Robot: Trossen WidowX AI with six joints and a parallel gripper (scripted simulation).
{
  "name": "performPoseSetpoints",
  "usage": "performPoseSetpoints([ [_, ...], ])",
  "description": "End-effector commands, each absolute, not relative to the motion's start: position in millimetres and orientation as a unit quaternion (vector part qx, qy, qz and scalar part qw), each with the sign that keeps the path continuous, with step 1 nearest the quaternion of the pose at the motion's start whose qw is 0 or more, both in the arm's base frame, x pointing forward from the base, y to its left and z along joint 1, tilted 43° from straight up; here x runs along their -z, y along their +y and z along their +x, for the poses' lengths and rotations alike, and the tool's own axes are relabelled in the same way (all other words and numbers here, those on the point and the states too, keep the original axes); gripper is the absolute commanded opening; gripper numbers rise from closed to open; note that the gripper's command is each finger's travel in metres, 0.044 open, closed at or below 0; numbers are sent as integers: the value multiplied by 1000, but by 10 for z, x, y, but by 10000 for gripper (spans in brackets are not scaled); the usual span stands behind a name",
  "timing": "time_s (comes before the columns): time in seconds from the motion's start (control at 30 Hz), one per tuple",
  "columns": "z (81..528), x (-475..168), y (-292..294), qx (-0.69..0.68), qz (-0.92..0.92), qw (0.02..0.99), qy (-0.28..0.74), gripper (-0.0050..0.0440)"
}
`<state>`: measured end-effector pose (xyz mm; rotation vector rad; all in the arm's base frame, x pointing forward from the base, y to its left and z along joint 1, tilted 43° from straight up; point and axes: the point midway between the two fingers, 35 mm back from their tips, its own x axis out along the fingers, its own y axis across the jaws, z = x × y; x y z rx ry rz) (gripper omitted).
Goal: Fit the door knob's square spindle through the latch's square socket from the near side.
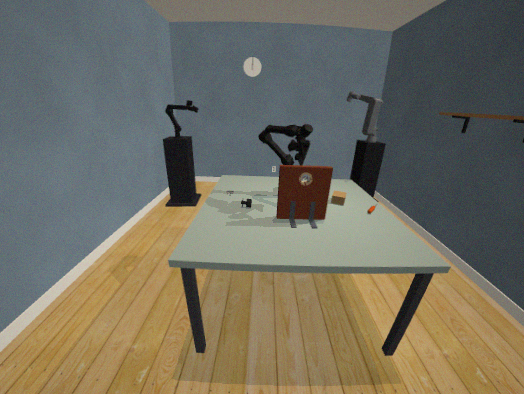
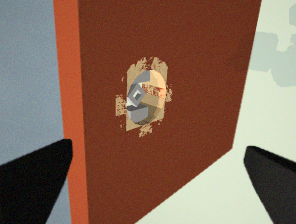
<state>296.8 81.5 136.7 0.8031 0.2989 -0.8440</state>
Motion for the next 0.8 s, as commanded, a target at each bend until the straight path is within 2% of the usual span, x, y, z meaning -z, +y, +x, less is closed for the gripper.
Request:
performPoseSetpoints([
  [0.0, 2964, -1346, 800, 398, 377, 824, 143, 440],
  [0.77, 3031, -1293, 748, 398, 376, 824, 143, 440],
])
